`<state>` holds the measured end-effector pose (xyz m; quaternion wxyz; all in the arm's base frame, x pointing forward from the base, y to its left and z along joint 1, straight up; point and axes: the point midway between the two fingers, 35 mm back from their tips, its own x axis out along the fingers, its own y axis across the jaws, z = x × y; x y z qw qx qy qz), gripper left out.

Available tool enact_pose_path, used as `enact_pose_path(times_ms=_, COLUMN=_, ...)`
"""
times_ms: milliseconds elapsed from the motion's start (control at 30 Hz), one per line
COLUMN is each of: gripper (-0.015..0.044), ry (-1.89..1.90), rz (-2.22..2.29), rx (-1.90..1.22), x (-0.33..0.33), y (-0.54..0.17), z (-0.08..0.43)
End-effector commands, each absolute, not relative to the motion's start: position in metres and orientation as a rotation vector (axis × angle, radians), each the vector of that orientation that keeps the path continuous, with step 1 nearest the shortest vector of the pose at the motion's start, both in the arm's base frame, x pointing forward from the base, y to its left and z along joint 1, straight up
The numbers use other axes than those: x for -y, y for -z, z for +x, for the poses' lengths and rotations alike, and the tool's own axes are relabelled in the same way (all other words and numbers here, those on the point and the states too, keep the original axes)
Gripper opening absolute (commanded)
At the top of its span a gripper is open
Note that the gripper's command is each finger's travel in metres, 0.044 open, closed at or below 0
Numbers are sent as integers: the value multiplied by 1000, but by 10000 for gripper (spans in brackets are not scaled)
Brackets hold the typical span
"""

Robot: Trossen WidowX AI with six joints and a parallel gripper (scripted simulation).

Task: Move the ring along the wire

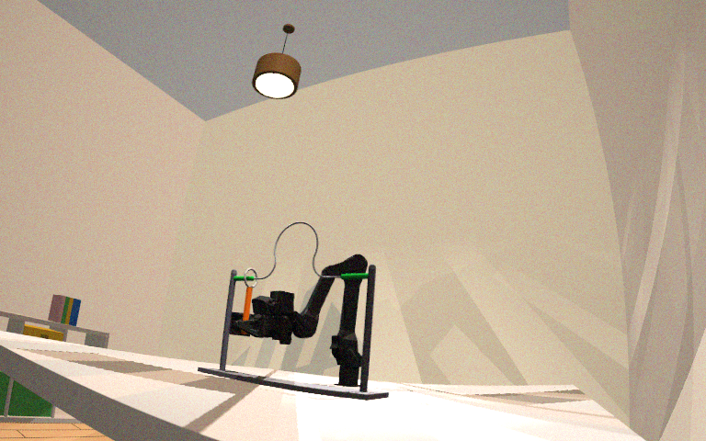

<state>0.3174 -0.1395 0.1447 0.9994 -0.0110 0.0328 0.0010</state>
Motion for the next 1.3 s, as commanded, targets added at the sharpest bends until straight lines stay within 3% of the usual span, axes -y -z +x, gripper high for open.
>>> enact_pose_path(times_ms=0, gripper=-150, ry=-1, rz=-15, rx=-67, x=134, y=-143, z=317)
enact_pose_path(times_ms=1267, gripper=-150, ry=-15, rz=235, rx=-62, x=68, y=-147, z=317)
